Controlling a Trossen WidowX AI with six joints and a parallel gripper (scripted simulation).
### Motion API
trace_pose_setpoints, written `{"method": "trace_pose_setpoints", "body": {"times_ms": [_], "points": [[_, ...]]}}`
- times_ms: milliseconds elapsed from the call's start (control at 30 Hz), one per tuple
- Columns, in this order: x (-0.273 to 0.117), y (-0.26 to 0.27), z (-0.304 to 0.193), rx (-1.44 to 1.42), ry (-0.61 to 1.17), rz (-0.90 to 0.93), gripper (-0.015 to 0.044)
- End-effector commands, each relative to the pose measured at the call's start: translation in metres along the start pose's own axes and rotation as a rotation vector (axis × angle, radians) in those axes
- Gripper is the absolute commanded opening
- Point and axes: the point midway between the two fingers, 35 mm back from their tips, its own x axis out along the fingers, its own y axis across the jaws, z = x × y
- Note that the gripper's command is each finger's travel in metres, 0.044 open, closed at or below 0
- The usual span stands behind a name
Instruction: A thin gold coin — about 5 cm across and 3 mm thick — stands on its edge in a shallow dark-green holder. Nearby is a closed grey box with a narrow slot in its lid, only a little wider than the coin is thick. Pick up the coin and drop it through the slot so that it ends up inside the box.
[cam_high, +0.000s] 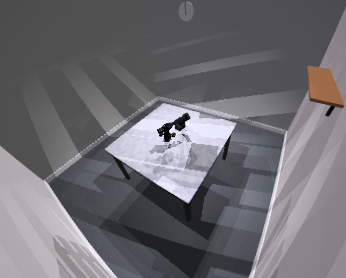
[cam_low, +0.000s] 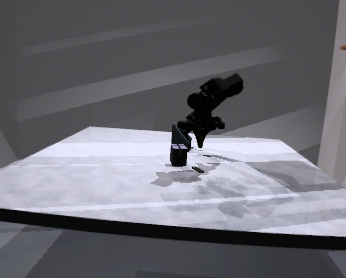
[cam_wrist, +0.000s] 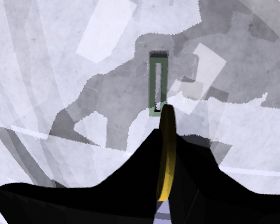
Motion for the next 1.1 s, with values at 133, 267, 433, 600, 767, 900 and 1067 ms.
{"method": "trace_pose_setpoints", "body": {"times_ms": [133,267,433,600,767,900,1067], "points": [[-0.003,0.006,0.007,0.214,-0.001,-0.004,0.0],[-0.003,0.007,0.007,0.234,-0.001,-0.004,0.0],[-0.003,0.003,0.002,0.234,0.0,-0.005,0.0],[-0.004,-0.004,-0.009,0.235,0.001,-0.009,0.0],[-0.004,-0.011,-0.02,0.236,0.002,-0.011,0.0],[-0.005,-0.016,-0.029,0.237,0.003,-0.013,0.0],[-0.005,-0.022,-0.04,0.237,0.003,-0.014,0.0]]}}
